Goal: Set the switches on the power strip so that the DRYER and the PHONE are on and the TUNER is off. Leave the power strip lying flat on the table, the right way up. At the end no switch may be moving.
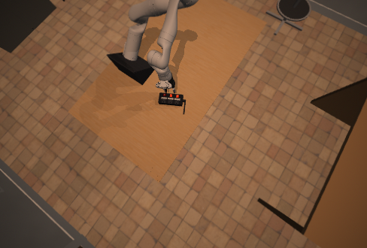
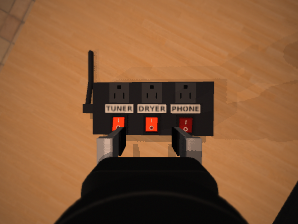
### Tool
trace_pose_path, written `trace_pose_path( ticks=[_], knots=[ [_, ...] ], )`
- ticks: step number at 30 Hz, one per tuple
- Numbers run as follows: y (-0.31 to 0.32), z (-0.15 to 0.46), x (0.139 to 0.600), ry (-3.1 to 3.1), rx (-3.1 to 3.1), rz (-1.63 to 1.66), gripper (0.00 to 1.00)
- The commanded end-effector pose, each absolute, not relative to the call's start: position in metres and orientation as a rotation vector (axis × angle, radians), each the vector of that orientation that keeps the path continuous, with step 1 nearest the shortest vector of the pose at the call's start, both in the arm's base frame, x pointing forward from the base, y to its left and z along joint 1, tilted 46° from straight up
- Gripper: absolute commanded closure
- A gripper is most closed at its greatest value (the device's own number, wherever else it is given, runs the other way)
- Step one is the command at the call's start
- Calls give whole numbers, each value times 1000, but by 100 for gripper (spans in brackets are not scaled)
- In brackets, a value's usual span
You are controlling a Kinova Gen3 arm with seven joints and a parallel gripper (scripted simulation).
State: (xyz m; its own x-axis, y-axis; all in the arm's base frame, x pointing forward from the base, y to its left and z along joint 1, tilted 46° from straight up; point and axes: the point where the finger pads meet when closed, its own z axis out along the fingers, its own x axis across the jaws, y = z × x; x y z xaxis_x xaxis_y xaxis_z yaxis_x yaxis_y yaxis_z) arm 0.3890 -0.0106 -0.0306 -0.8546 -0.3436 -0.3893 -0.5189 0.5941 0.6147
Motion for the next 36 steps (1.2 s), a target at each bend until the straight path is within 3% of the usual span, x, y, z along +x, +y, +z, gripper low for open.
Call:
trace_pose_path(
  ticks=[1, 36],
  knots=[
    [-10, -31, 390, 2605, -710, 1109, 0],
    [-7, -35, 391, 2668, -678, 1108, 0]
  ],
)
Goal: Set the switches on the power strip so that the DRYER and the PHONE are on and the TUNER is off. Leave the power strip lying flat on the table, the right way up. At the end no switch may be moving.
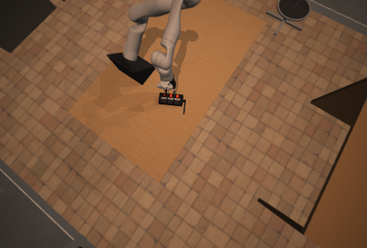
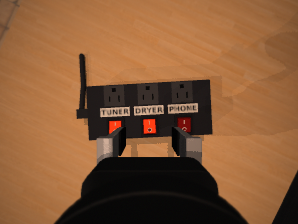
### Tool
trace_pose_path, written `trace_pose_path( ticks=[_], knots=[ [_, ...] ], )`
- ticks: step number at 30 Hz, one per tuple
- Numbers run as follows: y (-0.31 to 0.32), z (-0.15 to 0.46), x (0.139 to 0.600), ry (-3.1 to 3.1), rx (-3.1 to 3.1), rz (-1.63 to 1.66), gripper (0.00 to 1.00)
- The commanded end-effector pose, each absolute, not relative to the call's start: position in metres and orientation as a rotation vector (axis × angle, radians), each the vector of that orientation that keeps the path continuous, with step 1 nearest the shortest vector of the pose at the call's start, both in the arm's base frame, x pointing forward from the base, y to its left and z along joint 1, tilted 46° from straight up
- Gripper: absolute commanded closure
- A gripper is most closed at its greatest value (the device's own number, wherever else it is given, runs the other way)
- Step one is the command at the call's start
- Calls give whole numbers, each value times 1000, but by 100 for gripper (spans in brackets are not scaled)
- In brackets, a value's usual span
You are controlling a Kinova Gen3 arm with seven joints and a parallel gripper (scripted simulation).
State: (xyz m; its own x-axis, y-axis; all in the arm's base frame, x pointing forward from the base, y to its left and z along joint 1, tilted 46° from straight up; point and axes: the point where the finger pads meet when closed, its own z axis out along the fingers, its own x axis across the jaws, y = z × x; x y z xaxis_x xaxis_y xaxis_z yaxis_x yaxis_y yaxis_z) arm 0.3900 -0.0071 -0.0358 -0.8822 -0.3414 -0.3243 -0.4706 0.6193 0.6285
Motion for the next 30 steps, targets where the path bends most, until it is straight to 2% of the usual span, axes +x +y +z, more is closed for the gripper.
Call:
trace_pose_path(
  ticks=[1, 30],
  knots=[
    [-7, -35, 391, 2668, -678, 1108, 0],
    [-5, -38, 391, 2702, -660, 1106, 0]
  ],
)
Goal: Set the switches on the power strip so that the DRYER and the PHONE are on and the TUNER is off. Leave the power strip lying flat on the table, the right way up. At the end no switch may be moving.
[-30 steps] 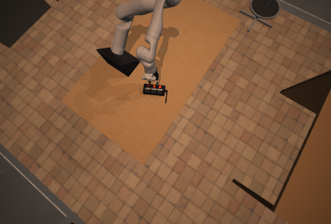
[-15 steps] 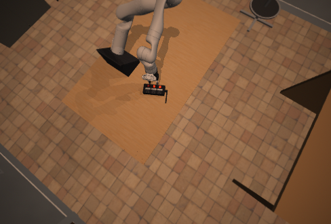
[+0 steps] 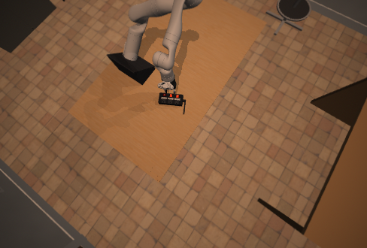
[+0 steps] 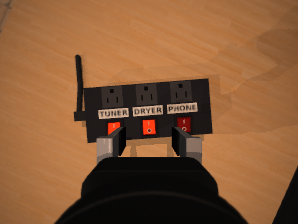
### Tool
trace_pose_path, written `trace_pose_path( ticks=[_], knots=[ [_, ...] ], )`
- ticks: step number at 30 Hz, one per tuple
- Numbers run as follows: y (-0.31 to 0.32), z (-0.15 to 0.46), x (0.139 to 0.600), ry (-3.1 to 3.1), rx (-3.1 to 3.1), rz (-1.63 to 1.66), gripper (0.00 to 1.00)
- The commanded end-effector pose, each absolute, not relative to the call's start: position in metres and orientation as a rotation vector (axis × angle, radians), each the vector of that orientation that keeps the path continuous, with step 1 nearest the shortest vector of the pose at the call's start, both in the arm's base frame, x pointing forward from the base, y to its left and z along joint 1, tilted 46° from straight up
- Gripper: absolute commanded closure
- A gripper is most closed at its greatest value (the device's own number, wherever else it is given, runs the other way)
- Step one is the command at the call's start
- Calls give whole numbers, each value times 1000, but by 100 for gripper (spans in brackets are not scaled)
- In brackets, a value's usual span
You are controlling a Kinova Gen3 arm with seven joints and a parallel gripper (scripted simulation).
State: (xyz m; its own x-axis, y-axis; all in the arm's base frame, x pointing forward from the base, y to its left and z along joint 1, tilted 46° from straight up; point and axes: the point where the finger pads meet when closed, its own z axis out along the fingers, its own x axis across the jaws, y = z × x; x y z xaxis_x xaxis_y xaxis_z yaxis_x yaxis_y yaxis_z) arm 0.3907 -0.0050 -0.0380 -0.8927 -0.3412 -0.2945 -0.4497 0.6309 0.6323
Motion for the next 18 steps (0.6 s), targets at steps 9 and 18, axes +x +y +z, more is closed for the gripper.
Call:
trace_pose_path(
  ticks=[9, 18],
  knots=[
    [-5, -38, 391, 2709, -656, 1106, 0],
    [-5, -38, 392, 2715, -653, 1105, 0]
  ],
)
